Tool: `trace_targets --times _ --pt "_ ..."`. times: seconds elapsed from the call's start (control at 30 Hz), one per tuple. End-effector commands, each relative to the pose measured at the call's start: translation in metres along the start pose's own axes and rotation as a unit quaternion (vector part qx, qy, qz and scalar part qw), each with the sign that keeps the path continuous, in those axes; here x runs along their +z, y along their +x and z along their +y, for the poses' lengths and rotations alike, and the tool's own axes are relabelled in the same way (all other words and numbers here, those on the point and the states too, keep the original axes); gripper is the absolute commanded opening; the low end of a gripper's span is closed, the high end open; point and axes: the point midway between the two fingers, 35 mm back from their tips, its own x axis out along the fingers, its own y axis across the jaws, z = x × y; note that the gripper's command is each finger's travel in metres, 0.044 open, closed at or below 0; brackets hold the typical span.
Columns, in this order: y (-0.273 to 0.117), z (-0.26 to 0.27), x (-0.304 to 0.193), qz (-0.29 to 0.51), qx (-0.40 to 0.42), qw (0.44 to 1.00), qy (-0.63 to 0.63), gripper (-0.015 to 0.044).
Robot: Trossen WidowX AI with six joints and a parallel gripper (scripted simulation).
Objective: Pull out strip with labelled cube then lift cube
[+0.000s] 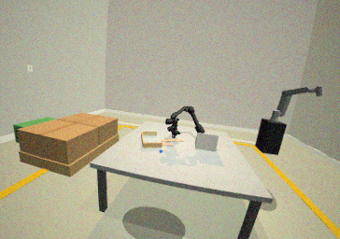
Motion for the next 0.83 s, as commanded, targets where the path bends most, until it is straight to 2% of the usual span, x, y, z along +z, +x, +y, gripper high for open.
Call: trace_targets --times 0.0,0.13,0.8 --pt "-0.02 0.0 0.001 -0.009 0.0 1.0 0.004 0.0" --pt "-0.035 0.0 0.0 -0.009 0.0 1.0 0.004 0.0" --pt "-0.035 0.0 0.0 -0.009 0.0 1.0 0.004 0.0"
